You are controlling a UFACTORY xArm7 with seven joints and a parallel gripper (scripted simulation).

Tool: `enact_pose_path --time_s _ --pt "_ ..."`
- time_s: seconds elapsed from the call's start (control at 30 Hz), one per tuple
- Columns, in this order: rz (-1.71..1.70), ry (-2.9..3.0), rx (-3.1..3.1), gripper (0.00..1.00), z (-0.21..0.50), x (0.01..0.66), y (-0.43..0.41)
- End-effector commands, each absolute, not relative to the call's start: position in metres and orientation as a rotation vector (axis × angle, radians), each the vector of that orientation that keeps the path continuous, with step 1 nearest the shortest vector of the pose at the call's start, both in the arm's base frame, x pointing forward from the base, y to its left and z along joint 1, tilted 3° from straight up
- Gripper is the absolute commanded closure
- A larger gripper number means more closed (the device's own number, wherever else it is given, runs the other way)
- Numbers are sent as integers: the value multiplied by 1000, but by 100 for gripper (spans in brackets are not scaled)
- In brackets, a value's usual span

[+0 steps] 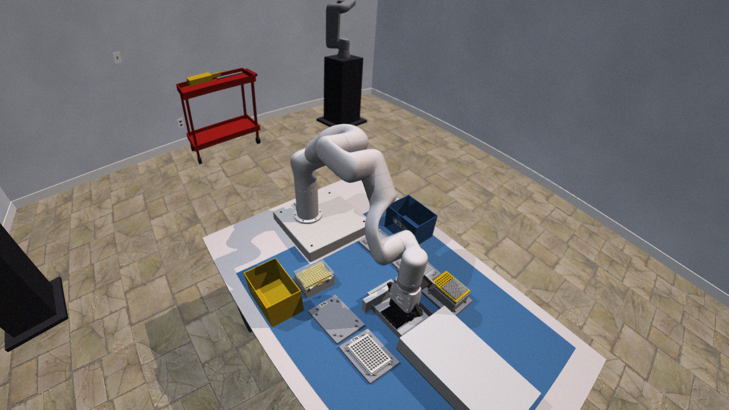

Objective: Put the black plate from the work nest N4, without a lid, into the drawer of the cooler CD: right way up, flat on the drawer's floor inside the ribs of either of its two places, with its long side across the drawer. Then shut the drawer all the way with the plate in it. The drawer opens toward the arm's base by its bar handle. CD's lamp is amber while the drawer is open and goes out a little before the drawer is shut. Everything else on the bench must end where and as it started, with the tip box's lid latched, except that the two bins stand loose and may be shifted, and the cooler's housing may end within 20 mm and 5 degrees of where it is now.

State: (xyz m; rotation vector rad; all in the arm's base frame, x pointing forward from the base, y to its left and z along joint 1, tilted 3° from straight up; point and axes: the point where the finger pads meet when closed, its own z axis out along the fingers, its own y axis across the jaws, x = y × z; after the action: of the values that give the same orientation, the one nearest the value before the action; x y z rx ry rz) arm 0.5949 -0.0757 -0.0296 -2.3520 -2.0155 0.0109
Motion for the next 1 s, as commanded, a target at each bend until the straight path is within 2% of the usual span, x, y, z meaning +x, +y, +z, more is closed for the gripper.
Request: enact_pose_path --time_s 0.0,0.6,0.63,0.97 --pt "5 -2018 -2355 100 -27 597 -76" --pt "5 -2018 -2355 100 -27 597 -76" --pt "5 -2018 -2355 0 -28 597 -76" --pt "5 -2018 -2355 0 -28 597 -76"
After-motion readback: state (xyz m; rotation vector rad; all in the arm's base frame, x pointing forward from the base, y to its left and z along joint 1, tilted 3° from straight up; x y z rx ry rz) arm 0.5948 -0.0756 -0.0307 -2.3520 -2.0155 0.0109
